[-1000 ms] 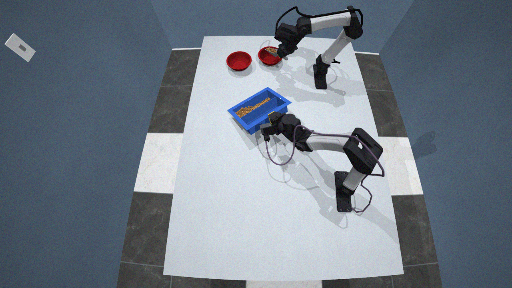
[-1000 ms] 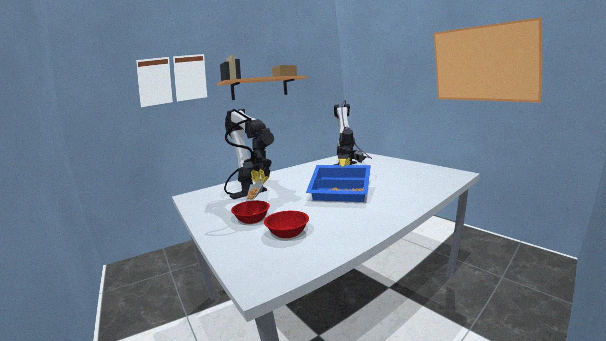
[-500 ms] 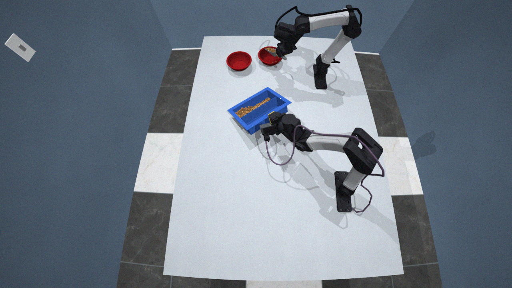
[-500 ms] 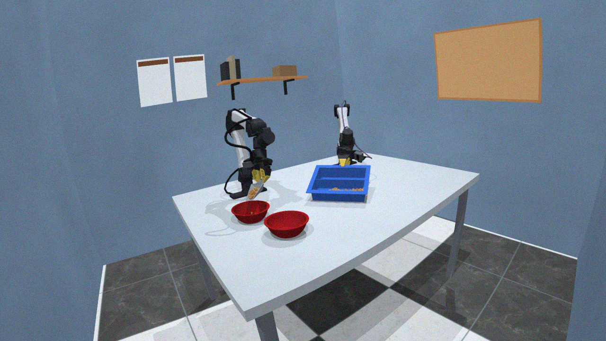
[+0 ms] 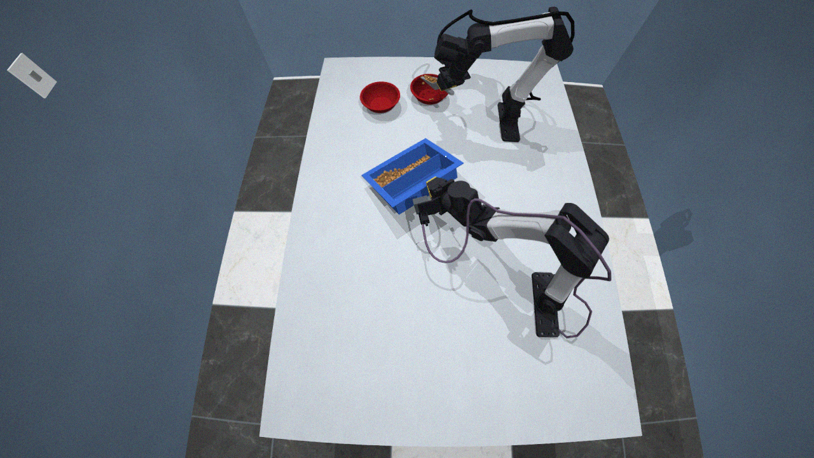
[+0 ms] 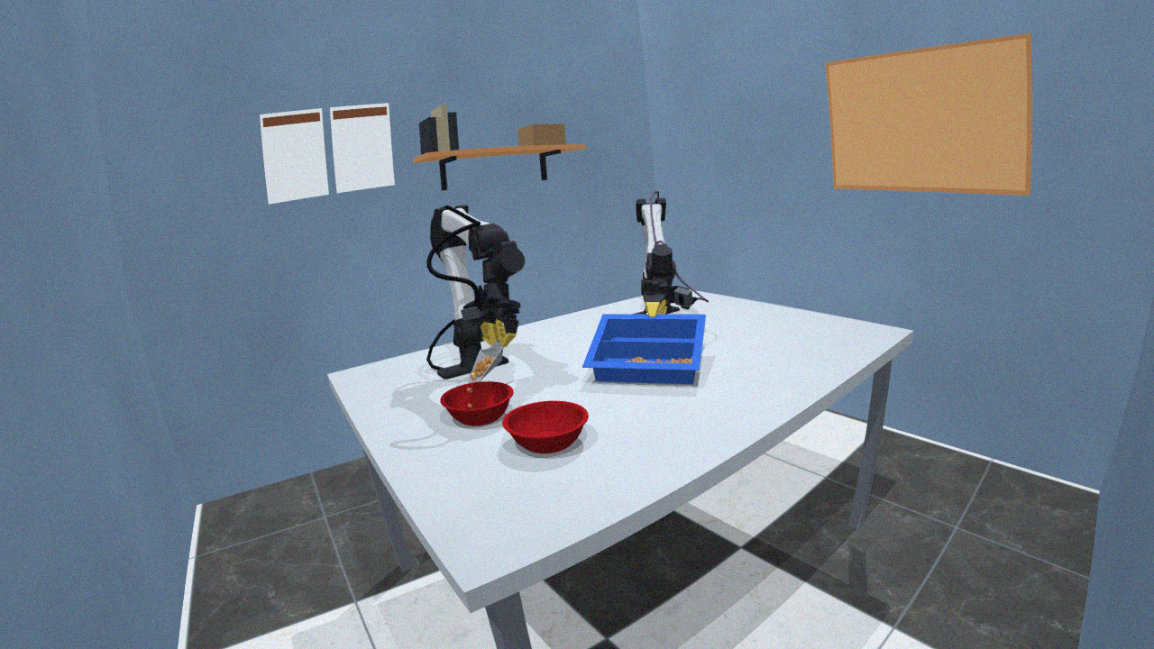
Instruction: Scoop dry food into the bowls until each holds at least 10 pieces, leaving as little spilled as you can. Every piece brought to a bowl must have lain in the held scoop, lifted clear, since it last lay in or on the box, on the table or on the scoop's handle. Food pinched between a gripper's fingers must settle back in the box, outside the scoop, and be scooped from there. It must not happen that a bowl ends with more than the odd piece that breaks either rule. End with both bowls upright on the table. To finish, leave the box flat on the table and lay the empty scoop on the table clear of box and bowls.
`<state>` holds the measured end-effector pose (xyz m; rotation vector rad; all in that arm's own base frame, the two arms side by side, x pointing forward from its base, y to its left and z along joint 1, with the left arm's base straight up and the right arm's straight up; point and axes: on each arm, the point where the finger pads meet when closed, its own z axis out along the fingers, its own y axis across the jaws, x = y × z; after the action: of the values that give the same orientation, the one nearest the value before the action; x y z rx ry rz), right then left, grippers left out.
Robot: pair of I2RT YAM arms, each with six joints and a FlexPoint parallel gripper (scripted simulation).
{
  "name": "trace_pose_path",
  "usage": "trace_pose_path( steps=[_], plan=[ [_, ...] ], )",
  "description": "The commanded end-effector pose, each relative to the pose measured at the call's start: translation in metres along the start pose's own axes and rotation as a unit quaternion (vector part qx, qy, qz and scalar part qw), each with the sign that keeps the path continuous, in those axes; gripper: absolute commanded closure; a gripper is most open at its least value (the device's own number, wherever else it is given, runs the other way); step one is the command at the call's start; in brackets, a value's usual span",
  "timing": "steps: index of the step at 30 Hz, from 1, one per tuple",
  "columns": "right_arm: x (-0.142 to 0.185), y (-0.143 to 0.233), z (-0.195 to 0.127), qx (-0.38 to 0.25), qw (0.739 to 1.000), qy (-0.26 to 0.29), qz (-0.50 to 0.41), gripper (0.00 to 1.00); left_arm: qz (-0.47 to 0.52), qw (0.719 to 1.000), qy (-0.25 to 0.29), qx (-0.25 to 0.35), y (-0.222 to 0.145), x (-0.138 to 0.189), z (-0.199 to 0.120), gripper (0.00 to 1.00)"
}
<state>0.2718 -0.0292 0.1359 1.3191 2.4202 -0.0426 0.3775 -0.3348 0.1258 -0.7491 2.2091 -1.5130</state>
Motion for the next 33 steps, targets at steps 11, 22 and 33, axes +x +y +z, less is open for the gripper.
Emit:
trace_pose_path(
  steps=[11, 22, 33],
  plan=[
    [0.006, -0.037, 0.008, -0.007, 0.981, -0.064, -0.181, 1.00, 0.019, 0.999, 0.009, 0.030, -0.022, 0.006, 0.003, 1.00],
    [0.009, -0.035, 0.012, -0.004, 0.980, -0.056, -0.190, 1.00, 0.019, 0.999, 0.009, 0.030, -0.022, 0.006, 0.003, 1.00],
    [0.007, -0.033, 0.008, -0.011, 0.979, -0.067, -0.191, 1.00, 0.019, 0.999, 0.009, 0.030, -0.022, 0.006, 0.003, 1.00]
  ],
)
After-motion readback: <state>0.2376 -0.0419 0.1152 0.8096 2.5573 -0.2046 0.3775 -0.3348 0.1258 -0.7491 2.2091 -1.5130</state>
